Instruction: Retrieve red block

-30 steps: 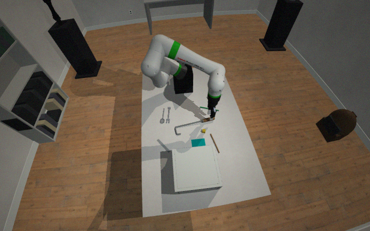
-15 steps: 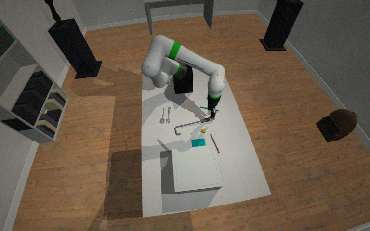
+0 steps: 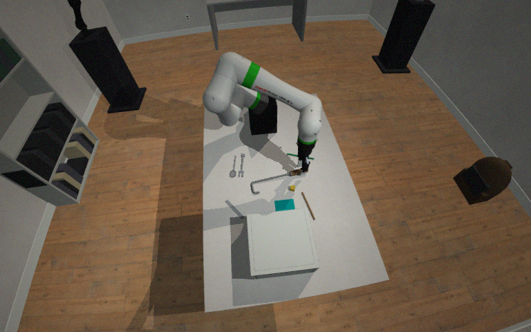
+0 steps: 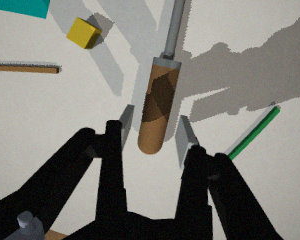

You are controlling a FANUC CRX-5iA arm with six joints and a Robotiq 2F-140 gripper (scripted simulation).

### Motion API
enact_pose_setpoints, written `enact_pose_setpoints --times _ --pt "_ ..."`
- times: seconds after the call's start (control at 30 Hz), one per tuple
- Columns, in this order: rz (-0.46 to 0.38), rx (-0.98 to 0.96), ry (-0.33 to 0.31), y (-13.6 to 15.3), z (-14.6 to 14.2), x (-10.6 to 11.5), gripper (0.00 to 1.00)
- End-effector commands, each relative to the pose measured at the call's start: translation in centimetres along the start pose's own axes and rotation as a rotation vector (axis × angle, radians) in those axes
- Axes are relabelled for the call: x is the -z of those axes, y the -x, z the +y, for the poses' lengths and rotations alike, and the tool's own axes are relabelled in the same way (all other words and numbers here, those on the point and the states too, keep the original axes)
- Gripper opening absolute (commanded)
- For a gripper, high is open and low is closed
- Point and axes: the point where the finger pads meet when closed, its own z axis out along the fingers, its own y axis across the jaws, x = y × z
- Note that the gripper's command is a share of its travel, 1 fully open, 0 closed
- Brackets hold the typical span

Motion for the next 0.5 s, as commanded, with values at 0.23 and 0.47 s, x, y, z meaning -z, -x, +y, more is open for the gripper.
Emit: enact_pose_setpoints --times 0.23,0.47 --pt "0.0 0.0 0.0 0.0 0.0 -1.4 0.34" --pt "0.0 0.0 0.0 0.0 0.0 -2.1 0.34"
